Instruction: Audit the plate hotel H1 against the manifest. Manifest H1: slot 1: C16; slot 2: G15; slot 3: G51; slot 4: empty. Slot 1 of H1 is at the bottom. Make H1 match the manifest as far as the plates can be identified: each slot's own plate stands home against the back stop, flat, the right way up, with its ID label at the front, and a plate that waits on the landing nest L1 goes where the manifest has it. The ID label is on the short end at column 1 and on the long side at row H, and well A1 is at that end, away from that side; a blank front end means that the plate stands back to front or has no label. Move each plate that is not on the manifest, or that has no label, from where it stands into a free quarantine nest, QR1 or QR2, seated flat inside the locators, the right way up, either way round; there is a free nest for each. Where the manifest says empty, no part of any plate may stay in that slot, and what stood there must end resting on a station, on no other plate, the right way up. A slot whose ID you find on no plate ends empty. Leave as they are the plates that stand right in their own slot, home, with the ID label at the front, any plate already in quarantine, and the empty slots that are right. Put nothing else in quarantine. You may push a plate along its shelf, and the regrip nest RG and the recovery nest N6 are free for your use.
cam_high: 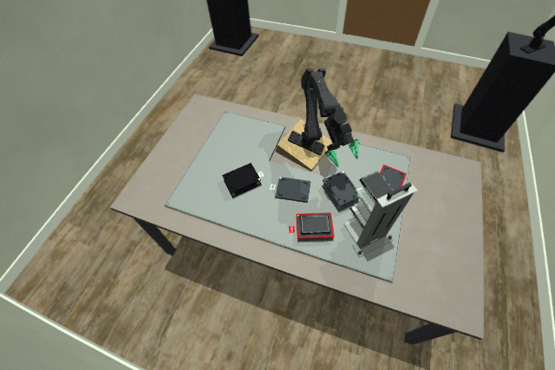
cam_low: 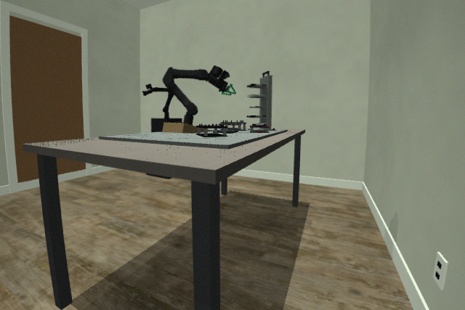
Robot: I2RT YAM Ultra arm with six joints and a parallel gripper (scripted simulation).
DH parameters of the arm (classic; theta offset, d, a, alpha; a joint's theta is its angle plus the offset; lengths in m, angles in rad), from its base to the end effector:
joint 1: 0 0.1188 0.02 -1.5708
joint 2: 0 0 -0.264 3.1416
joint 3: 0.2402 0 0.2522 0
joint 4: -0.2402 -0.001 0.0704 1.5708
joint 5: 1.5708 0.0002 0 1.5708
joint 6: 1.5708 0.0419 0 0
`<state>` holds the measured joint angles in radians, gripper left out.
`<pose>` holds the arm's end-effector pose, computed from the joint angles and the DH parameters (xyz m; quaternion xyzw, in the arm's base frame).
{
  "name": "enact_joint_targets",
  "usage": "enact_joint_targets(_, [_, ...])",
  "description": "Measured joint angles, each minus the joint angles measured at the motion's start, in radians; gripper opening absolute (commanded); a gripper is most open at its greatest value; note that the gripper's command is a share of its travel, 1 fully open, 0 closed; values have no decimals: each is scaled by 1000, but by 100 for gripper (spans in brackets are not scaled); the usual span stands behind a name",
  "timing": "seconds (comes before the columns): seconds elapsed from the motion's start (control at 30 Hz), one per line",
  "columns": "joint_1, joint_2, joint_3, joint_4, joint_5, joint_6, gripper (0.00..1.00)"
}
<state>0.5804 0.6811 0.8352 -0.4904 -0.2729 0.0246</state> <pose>0.1206 0.0938 0.3452 -0.2973 0.7553 0.2767 0.5143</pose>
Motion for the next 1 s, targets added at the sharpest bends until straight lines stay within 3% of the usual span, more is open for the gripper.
enact_joint_targets(1.0, [-141,133,415,-291,-129,-47,100])
